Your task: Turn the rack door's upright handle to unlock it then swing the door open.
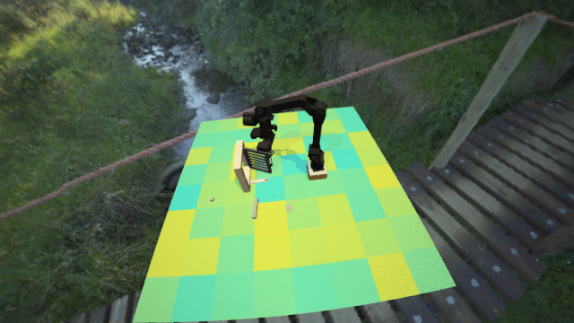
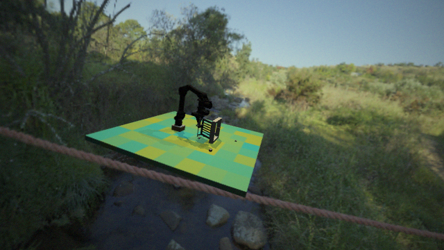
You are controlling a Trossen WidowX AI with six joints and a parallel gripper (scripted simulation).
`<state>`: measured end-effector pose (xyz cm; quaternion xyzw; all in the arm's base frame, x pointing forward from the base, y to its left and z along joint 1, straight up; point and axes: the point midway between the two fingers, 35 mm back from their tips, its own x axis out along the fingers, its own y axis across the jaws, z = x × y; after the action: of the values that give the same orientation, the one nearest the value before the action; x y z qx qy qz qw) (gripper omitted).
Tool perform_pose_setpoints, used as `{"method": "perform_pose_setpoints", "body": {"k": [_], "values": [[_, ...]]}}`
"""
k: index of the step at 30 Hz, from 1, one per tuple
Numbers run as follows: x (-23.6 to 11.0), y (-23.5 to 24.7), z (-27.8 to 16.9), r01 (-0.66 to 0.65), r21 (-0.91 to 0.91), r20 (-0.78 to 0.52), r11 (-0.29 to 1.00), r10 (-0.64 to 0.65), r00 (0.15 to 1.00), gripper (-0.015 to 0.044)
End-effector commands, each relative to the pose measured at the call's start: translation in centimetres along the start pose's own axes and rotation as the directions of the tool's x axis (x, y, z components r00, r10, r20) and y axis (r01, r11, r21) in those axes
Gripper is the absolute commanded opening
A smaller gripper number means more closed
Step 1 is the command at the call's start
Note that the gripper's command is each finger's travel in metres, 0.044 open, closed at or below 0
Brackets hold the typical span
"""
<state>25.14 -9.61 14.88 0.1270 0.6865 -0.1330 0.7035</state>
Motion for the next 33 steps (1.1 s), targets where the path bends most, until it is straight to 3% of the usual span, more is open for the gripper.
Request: {"method": "perform_pose_setpoints", "body": {"k": [1,33], "values": [[0.0,-0.7,0.3,-0.001,-0.076,0.002,0.997,0.001,1.0,0.0026],[-0.1,-5.6,2.8,0.005,-0.47,0.004,0.883,-0.003,1.0,0.0026]]}}
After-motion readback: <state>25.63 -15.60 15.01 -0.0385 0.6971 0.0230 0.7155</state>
